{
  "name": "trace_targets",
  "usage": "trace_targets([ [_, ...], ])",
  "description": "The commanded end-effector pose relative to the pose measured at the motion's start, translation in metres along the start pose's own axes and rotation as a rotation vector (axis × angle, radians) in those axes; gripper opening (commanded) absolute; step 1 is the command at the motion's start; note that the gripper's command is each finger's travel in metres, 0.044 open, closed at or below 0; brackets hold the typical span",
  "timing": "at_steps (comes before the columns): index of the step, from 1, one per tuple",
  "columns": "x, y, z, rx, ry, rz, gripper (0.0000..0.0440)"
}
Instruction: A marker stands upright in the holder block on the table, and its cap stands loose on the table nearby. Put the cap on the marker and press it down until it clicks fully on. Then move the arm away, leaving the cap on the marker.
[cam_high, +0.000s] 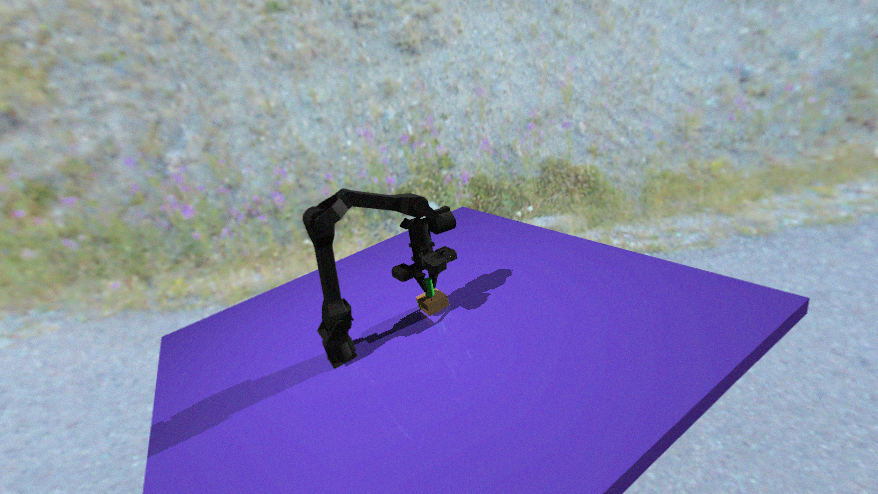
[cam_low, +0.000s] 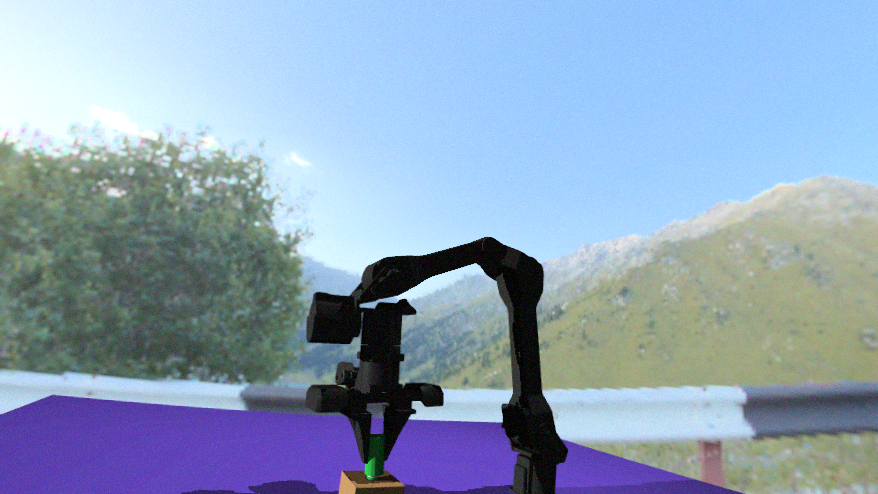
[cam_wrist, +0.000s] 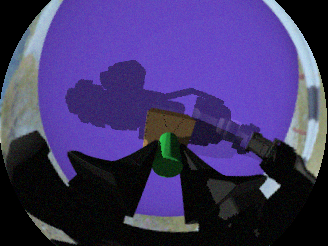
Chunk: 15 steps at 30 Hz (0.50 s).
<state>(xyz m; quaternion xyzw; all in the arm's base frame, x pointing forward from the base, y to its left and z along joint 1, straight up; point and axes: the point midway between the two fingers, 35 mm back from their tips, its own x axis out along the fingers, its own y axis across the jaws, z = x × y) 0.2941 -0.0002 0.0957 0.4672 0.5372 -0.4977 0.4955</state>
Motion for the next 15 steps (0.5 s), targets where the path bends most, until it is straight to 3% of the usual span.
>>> trace_targets([
  [1,0.0126,-0.0087,0.0105,0.009,-0.033,-0.049,0.0093],
  [15,0.0119,-0.0092,0.0125,-0.008,-0.036,-0.042,0.0113],
])
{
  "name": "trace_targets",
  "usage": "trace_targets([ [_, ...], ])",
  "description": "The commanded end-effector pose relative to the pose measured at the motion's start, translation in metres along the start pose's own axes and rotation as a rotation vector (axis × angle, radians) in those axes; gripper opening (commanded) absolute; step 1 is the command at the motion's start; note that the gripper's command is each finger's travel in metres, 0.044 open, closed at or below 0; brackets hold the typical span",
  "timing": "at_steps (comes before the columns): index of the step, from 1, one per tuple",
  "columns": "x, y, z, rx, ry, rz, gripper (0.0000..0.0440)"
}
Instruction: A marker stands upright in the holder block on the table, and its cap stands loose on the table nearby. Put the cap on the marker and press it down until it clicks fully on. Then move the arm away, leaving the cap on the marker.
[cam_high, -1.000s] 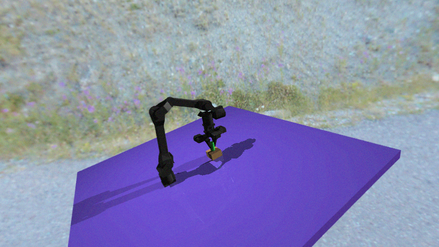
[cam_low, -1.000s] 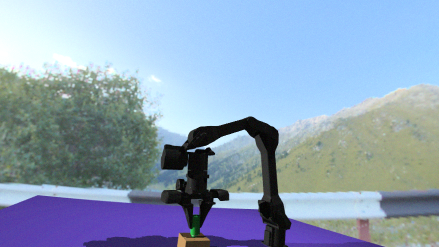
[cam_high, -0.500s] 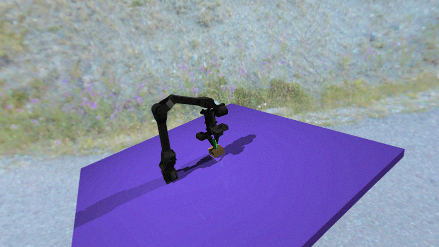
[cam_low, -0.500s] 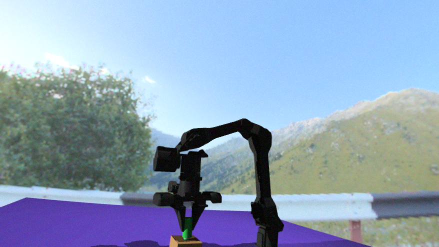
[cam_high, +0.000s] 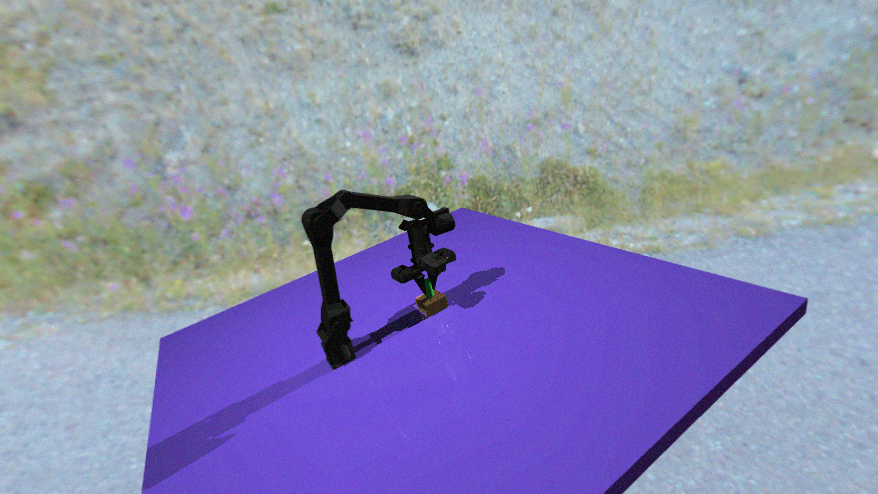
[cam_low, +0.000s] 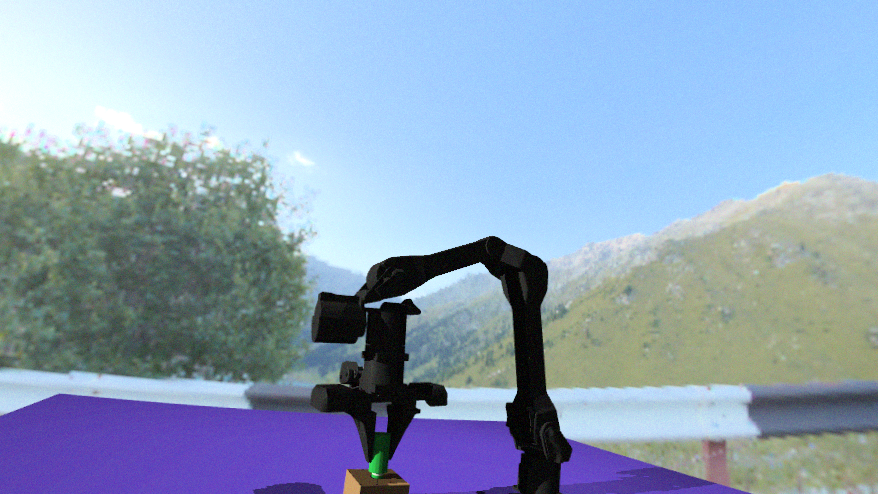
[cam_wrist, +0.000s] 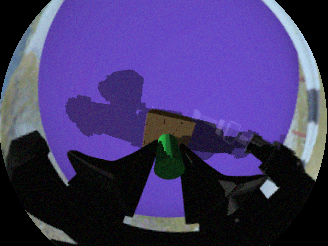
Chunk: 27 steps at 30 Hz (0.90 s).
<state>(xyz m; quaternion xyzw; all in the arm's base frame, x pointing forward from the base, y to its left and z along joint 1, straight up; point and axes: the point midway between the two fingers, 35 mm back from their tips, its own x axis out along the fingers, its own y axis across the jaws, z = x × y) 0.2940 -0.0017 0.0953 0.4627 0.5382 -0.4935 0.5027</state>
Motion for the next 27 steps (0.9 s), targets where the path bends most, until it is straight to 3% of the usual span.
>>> trace_targets([
  [1,0.011,-0.009,0.011,0.006,-0.028,-0.048,0.0115],
  [14,0.011,-0.010,0.012,-0.007,-0.029,-0.042,0.0133],
  [22,0.014,-0.021,0.009,-0.001,-0.011,-0.080,0.0218],
  [27,0.013,-0.025,0.007,0.005,-0.004,-0.080,0.0320],
])
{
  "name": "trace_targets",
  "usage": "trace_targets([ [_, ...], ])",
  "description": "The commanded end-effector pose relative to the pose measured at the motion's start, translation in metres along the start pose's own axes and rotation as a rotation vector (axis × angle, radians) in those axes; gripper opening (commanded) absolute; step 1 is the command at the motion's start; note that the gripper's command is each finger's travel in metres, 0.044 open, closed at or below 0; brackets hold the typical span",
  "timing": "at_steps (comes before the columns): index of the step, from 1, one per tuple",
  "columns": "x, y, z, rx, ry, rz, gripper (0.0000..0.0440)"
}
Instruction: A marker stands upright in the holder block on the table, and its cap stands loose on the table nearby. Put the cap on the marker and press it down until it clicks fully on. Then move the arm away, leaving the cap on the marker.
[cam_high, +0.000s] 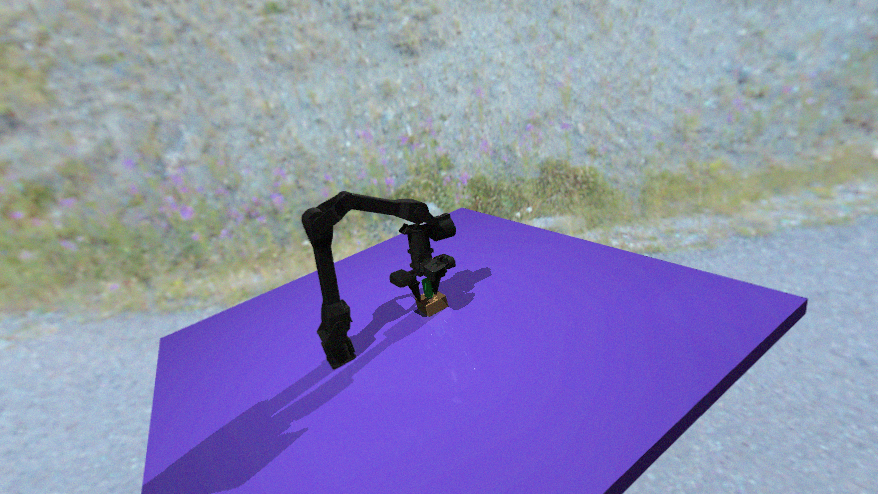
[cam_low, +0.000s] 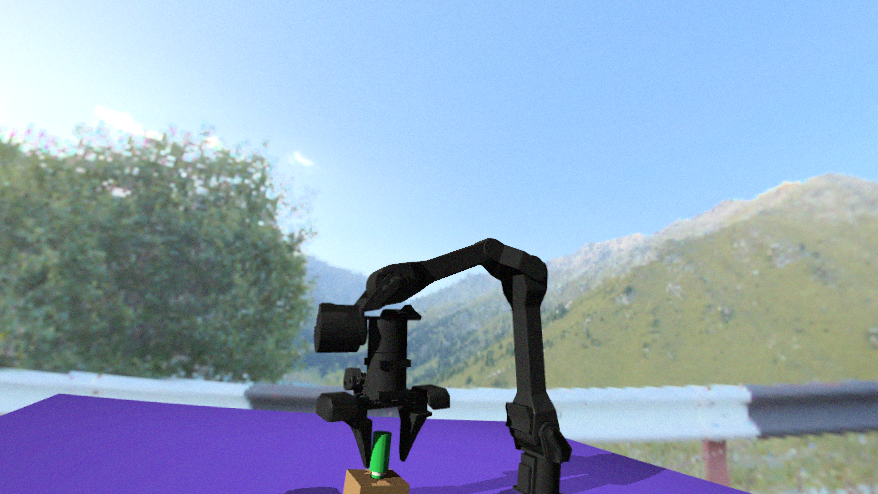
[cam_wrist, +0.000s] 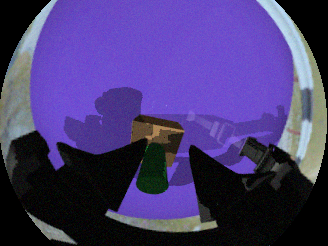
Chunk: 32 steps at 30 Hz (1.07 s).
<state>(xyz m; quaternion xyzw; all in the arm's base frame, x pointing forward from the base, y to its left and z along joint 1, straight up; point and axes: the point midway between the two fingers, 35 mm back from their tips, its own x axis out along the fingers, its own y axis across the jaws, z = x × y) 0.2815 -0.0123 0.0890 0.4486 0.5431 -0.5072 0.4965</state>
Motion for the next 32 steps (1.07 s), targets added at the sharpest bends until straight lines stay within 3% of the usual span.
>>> trace_targets([
  [1,0.006,-0.012,-0.003,0.004,0.012,-0.038,0.0346],
  [5,0.003,-0.011,-0.003,0.008,0.012,-0.012,0.0440],
  [32,-0.069,-0.005,0.000,0.046,-0.013,0.204,0.0439],
])
